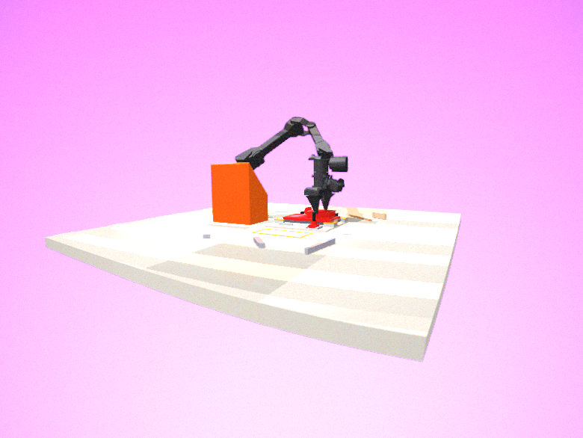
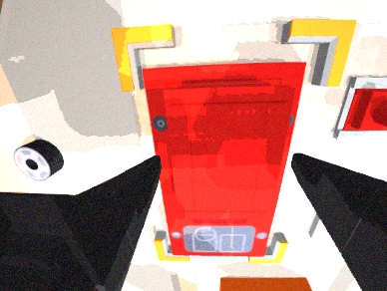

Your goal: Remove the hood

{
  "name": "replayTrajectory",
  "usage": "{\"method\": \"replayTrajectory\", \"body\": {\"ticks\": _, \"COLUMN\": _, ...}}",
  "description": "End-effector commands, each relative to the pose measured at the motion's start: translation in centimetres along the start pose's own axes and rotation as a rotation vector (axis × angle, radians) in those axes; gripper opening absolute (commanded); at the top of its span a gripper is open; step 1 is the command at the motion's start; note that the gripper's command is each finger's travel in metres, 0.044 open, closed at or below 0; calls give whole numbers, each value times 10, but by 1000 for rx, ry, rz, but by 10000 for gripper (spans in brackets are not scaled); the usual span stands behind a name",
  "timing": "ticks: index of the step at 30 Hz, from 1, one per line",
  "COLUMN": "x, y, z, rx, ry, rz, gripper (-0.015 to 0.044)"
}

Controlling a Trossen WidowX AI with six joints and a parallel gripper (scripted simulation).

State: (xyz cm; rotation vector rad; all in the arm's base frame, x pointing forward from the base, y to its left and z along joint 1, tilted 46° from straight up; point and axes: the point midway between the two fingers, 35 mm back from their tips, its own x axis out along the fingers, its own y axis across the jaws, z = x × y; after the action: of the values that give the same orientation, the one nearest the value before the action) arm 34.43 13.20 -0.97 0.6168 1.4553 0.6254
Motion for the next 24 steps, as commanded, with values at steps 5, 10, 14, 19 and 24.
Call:
{"method": "replayTrajectory", "body": {"ticks": 5, "x": 4, "y": 0, "z": 0, "rx": 6, "ry": 1, "rz": 3, "gripper": 440}}
{"method": "replayTrajectory", "body": {"ticks": 10, "x": 7, "y": 0, "z": 0, "rx": 6, "ry": 1, "rz": 3, "gripper": 440}}
{"method": "replayTrajectory", "body": {"ticks": 14, "x": 9, "y": 0, "z": -1, "rx": 6, "ry": 1, "rz": 3, "gripper": 440}}
{"method": "replayTrajectory", "body": {"ticks": 19, "x": 7, "y": 0, "z": 0, "rx": 0, "ry": 0, "rz": 2, "gripper": 328}}
{"method": "replayTrajectory", "body": {"ticks": 24, "x": 7, "y": 0, "z": 0, "rx": 0, "ry": 0, "rz": 2, "gripper": 295}}
